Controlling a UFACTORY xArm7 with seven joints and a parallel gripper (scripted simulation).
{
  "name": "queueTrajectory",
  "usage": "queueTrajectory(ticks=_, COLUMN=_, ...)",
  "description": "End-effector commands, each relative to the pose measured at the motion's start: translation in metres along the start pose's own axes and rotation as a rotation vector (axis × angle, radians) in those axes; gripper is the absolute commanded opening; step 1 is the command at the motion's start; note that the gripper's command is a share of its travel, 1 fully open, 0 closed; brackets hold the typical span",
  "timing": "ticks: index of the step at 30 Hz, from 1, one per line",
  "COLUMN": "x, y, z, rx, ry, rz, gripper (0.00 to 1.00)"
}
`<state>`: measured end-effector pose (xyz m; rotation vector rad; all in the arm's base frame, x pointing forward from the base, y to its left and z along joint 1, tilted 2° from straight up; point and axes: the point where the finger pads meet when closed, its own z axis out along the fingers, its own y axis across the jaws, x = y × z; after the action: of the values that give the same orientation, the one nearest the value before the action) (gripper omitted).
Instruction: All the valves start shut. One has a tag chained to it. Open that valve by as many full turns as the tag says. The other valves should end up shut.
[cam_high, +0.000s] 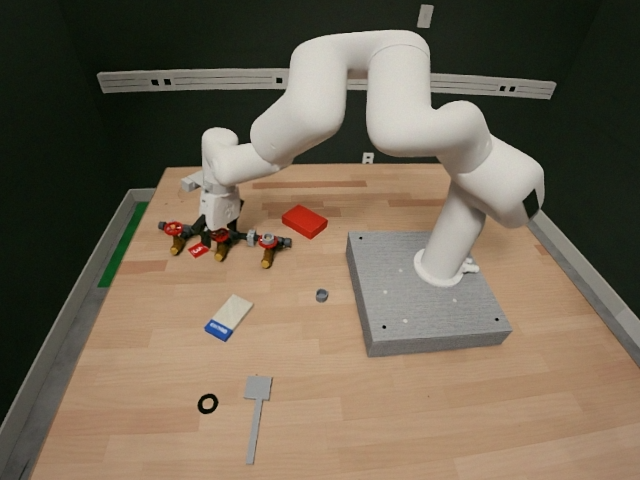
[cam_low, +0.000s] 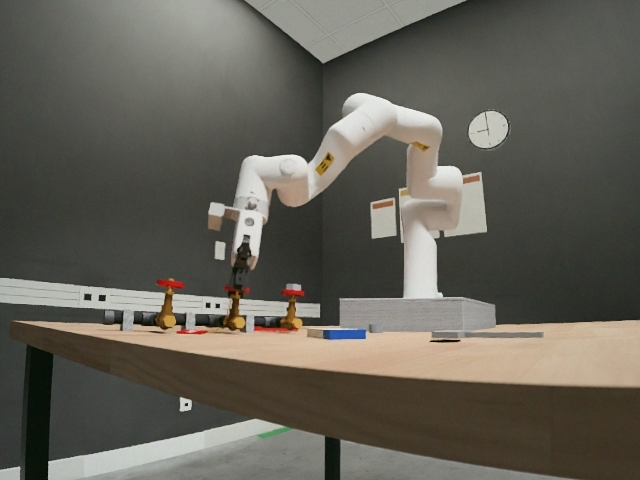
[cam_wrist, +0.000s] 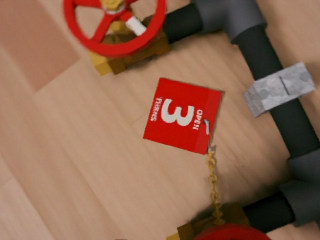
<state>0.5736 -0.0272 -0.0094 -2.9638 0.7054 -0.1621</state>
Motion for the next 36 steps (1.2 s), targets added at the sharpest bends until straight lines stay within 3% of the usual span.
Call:
queueTrajectory(ticks=1, x=0.0018, y=-0.0004, z=-0.0018, rx=-0.029, ry=-0.002, rz=0.277, gripper=1.00)
queueTrajectory(ticks=13, x=0.0018, y=-0.0004, z=-0.0018, rx=-0.085, ry=-0.012, rz=0.799, gripper=1.00)
queueTrajectory(ticks=23, x=0.0018, y=-0.0004, z=-0.0018, rx=-0.089, ry=-0.013, rz=0.814, gripper=1.00)
queueTrajectory(ticks=24, x=0.0018, y=-0.0004, z=-0.0018, rx=-0.089, ry=-0.013, rz=0.814, gripper=0.00)
queueTrajectory(ticks=36, x=0.0018, y=-0.0004, z=-0.0018, rx=-0.089, ry=-0.013, rz=0.814, gripper=0.00)
